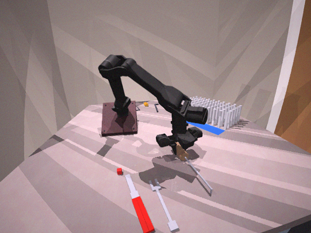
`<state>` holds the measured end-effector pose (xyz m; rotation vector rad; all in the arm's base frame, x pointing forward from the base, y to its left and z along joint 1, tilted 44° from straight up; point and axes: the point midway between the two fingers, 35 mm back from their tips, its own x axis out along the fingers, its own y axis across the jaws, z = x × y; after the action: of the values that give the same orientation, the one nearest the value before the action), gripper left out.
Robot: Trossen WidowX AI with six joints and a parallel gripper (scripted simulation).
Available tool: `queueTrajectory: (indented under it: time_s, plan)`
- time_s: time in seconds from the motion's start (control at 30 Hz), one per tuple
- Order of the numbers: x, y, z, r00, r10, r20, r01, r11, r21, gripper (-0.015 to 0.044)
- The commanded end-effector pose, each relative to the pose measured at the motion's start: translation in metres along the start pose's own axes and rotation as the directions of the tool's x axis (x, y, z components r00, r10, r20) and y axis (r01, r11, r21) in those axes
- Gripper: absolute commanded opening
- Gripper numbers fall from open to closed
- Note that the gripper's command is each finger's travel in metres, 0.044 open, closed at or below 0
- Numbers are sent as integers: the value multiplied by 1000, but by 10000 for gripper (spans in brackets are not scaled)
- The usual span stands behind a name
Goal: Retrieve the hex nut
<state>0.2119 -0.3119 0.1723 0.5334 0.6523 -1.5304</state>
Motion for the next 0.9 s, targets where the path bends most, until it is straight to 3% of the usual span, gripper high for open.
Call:
queueTrajectory:
  time_s: [0.0, 0.87]
  plan:
    - [4, -1, -2, 1000, -2, -2, 2, 1000, 0, 0]
    - [4, -1, -2, 999, 25, 28, -25, 1000, 1, 0]
